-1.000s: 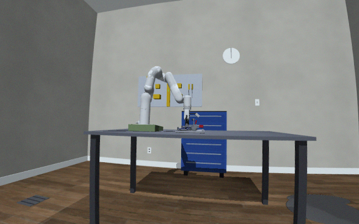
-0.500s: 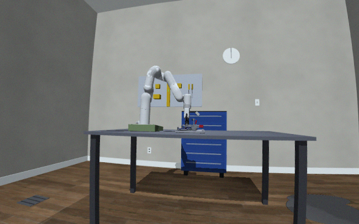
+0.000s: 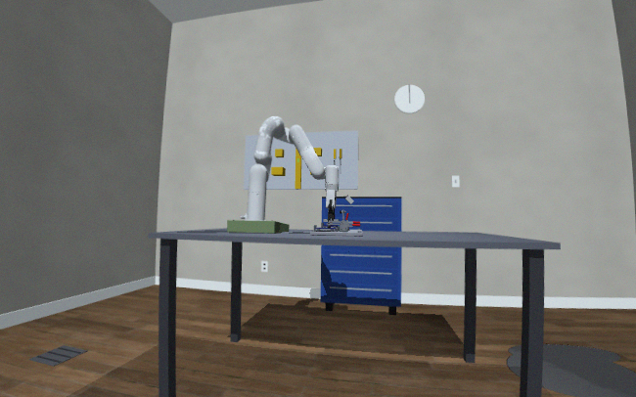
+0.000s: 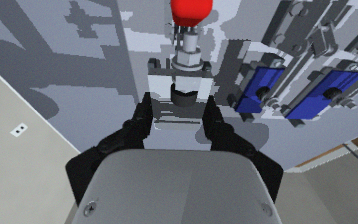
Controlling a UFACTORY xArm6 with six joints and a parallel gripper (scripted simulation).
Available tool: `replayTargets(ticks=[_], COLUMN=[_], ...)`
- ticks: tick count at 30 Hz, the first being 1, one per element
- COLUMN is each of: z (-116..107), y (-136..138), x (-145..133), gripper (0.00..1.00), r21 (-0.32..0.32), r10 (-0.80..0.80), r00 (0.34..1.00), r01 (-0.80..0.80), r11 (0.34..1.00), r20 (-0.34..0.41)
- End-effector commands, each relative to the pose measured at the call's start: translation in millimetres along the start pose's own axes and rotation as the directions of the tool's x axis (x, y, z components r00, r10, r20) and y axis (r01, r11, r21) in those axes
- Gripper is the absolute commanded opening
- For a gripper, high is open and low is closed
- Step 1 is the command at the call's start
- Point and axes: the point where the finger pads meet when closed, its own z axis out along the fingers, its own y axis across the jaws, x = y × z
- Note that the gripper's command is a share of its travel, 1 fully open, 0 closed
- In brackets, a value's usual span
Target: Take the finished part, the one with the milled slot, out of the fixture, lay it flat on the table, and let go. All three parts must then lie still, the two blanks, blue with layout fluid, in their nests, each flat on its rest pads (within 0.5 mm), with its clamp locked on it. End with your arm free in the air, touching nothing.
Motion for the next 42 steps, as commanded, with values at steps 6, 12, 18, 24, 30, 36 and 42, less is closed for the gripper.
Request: replayTargets(ticks=[6,12,18,24,30,36,42], z=[-2,-3,-11,-19,-30,-36,-36], y=[0,0,0,0,0,0,0], x=[1,1,-1,-3,-5,-7,-7], gripper=[0.00,0.00,0.00,0.00,0.00,0.00,0.00], r21=[0.001,0.001,0.001,0.001,0.001,0.001,0.001], r10=[0.000,0.000,0.000,0.000,0.000,0.000,0.000], r00=[1.000,1.000,1.000,1.000,1.000,1.000,1.000], r01=[0.000,0.000,0.000,0.000,0.000,0.000,0.000], r11=[1.000,1.000,1.000,1.000,1.000,1.000,1.000], r20=[-0.004,-0.004,-0.004,-0.004,-0.004,-0.004,-0.004])
